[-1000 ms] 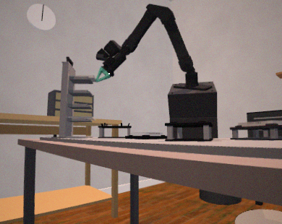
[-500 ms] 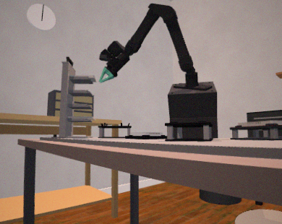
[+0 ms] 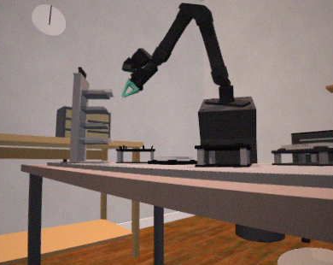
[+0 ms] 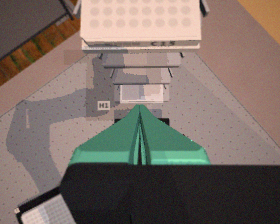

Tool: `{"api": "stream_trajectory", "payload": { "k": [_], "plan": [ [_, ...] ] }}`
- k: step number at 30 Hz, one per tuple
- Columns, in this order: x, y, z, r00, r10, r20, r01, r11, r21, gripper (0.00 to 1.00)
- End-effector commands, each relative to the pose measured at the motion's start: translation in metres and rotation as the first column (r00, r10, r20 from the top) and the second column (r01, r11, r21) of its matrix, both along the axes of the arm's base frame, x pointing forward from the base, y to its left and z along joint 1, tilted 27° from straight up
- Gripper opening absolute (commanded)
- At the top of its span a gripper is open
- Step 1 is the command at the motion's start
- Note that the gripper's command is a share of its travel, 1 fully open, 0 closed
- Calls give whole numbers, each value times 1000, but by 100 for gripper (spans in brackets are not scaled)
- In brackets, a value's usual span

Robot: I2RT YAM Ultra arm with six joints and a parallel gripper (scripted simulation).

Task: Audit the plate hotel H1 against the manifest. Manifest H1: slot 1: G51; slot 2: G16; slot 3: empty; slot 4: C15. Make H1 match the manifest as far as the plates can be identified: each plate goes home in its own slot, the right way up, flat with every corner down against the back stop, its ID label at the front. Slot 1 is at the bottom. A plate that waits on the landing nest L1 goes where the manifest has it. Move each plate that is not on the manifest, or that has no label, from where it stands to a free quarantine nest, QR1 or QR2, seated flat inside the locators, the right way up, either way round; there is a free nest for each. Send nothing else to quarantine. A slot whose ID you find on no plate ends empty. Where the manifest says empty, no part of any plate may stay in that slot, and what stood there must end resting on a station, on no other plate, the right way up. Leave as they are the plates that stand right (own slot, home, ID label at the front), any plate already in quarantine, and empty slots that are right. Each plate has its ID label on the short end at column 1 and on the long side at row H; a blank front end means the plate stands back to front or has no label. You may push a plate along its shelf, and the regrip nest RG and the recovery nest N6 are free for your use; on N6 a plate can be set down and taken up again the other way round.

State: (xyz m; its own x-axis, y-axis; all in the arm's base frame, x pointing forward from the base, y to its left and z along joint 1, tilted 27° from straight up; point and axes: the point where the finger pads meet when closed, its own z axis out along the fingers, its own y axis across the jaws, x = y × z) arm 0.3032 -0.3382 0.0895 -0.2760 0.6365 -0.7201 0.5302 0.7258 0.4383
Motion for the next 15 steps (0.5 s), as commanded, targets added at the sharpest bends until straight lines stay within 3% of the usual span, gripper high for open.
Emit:
{"api": "stream_trajectory", "payload": {
  "k": [1, 15],
  "plan": [
    [-6, -6, 14, 1000, -11, 23, 12, 999, -41, 0],
    [-21, 6, 10, 1000, -10, 22, 11, 999, -41, 0]
  ]
}}
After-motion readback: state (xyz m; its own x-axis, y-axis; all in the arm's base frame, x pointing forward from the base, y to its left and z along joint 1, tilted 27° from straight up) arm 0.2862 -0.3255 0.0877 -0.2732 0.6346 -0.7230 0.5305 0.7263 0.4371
